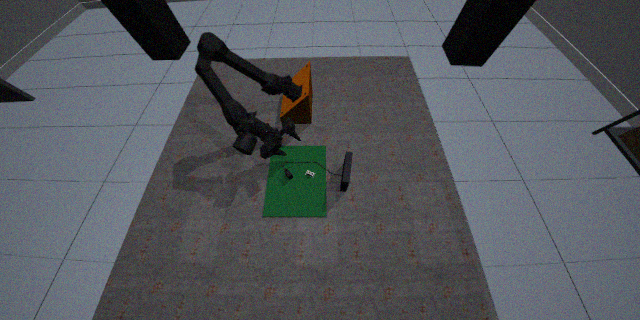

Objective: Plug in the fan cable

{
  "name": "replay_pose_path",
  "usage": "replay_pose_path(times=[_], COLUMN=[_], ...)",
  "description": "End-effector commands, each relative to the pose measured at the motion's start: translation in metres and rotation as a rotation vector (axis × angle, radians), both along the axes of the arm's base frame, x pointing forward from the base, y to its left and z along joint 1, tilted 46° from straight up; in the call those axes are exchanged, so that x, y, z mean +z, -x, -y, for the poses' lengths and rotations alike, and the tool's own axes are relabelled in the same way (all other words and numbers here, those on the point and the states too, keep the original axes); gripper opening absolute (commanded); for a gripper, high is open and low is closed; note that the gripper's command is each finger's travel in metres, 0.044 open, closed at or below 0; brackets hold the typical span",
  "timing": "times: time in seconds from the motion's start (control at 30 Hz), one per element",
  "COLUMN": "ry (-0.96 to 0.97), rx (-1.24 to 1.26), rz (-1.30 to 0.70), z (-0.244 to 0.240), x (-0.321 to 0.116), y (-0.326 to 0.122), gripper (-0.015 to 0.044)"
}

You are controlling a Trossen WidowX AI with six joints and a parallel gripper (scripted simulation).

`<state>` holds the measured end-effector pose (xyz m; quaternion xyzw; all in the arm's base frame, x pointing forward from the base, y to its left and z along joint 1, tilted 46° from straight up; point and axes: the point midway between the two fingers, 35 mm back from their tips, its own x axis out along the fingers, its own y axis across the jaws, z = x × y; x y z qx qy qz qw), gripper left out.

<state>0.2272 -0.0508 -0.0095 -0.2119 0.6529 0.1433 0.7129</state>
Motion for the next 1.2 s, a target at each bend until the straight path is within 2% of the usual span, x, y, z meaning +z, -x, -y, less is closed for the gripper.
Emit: replay_pose_path(times=[0.0, 0.6, 1.17], ry=[0.058, 0.332, 0.619], rx=[-0.024, -0.082, -0.091], rz=[-0.034, -0.121, -0.074], z=[0.000, -0.005, -0.017], x=[0.004, 0.027, 0.061], y=[-0.002, -0.006, -0.020], gripper=[0.0440, 0.0440, 0.0440])
